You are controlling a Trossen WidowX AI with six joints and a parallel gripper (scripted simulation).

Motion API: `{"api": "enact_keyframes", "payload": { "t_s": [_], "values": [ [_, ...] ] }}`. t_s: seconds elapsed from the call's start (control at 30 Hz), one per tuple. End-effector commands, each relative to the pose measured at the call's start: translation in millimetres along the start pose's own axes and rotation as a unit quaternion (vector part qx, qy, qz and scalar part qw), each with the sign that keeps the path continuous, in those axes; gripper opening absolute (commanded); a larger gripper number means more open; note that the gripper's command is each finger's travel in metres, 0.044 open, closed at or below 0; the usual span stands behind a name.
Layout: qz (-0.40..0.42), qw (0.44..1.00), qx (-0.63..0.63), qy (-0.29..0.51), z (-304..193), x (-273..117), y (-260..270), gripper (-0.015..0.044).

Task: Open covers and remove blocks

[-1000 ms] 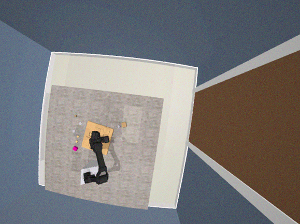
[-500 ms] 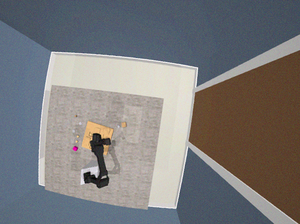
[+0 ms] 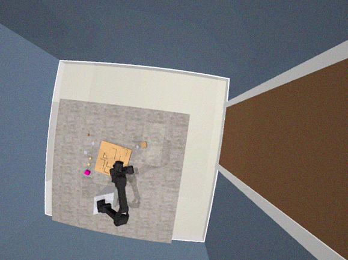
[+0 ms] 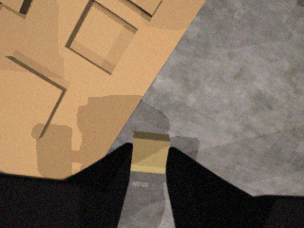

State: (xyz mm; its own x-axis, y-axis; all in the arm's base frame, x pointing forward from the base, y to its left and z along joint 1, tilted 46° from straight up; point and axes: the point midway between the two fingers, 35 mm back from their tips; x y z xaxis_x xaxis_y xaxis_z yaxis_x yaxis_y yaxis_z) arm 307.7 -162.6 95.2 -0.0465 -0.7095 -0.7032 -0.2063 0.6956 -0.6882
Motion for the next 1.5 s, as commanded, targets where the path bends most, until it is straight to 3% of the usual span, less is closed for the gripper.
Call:
{"api": "enact_keyframes", "payload": {
  "t_s": [0.0, 0.7, 1.47],
  "values": [
    [0.003, 1.000, -0.002, 0.001, -13, 2, -5, 0.0080],
    [-0.004, 1.000, -0.003, 0.004, -85, 1, -30, 0.0080],
    [-0.001, 1.000, -0.002, 0.004, -80, 36, -31, 0.0080]
  ]
}}
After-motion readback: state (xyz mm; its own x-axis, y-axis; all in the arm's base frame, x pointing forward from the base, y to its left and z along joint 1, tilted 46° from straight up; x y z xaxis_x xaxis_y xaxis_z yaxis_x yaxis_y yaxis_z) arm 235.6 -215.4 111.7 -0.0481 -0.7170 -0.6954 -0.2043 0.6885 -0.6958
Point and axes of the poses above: the point midway between the two fingers, 35 mm back from their tips, its own x axis out along the fingers, its own y axis across the jaws, z = x × y, and after that the axes turned 1 degree about x, right-handed
